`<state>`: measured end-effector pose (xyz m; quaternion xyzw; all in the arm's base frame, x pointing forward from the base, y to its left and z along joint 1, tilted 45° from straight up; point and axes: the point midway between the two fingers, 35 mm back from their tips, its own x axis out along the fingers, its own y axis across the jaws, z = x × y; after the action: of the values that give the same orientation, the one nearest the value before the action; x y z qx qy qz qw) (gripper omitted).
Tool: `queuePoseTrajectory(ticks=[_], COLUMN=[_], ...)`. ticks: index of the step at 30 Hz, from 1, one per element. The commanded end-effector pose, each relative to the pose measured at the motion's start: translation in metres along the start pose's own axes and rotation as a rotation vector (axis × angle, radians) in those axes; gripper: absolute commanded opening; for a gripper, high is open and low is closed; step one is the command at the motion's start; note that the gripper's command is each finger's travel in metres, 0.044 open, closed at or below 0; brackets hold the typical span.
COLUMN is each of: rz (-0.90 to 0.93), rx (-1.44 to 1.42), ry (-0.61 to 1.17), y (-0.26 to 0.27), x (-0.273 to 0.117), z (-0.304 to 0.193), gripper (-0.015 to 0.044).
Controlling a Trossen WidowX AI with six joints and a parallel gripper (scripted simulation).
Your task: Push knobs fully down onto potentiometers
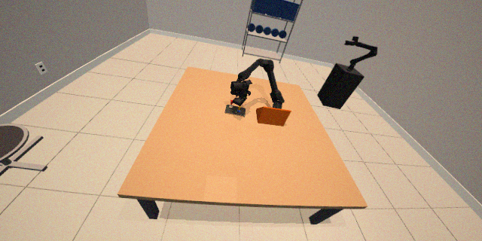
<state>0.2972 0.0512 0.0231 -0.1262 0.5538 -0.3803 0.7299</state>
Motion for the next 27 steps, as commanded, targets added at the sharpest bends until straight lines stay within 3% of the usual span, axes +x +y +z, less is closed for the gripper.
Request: queuePoseTrajectory(ticks=[1,5,13,20,27], rz=[-0.002,-0.002,0.002,0.004,0.004], rx=[0.0,0.0,-0.005,0.009,0.01], ry=[0.002,0.002,0.005,0.002,0.002], y=[-0.001,-0.001,0.003,-0.001,-0.001], x=[0.001,0.001,-0.026,-0.054,-0.034], z=[0.0,0.0,0.037,0.074,0.074], gripper=[0.0105,0.021,0.0,0.0,0.0])
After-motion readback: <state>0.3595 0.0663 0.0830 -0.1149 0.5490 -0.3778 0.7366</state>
